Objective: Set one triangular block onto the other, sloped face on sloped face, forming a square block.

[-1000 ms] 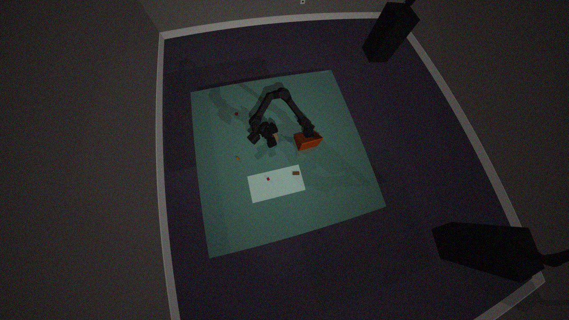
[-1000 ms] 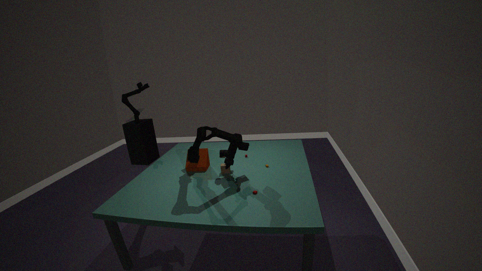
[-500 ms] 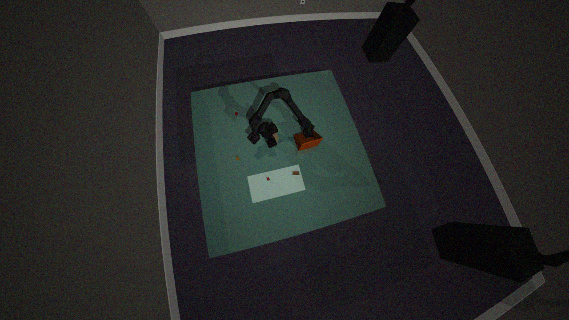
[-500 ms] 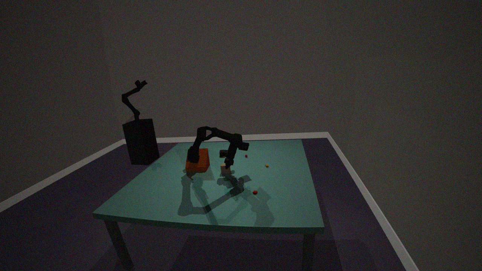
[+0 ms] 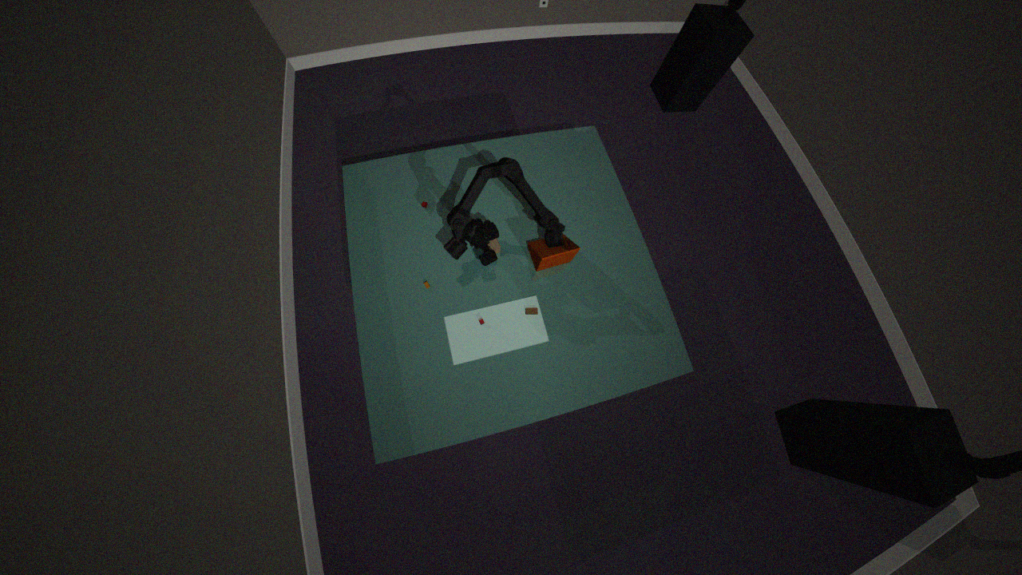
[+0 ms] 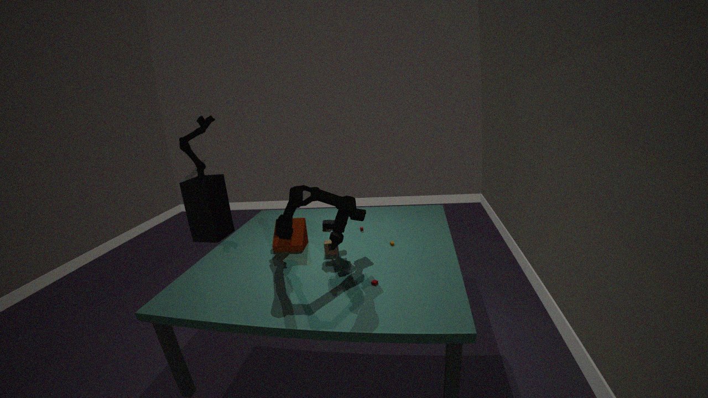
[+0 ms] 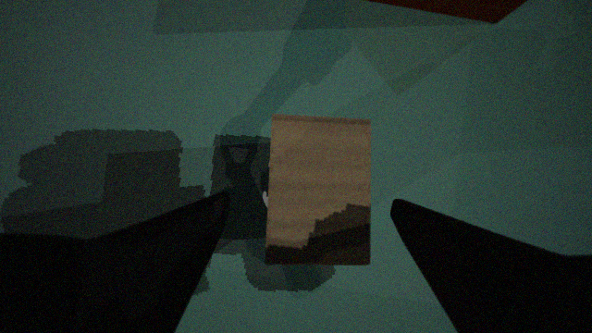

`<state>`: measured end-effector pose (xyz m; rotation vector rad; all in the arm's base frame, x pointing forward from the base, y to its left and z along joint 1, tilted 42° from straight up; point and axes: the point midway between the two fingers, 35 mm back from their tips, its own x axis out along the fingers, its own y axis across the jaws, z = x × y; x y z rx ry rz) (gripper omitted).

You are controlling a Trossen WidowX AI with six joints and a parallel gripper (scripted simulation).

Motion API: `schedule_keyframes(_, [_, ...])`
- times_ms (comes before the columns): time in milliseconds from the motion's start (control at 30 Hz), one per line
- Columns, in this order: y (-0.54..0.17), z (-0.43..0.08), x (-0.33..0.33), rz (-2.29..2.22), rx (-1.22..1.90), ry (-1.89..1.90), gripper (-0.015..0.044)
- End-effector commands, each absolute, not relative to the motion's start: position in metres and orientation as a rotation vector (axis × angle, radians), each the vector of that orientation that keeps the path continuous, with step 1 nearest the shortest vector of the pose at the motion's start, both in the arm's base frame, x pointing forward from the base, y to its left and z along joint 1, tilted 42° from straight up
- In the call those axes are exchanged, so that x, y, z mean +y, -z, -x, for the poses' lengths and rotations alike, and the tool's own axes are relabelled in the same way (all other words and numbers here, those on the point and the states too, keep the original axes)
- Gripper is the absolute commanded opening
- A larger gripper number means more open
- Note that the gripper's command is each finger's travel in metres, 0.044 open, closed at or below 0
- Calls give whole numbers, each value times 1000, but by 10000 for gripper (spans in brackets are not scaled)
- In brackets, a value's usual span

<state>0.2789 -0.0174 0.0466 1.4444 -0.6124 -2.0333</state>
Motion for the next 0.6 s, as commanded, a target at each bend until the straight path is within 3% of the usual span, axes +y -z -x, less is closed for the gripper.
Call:
schedule_keyframes(0, [-62, -287, -2, -1493, -589, 2004, 440])
schedule_keyframes(167, [-122, -301, 53, -1646, -483, 1908, 440])
schedule_keyframes(567, [-119, -302, 53, -1646, -475, 1896, 440])
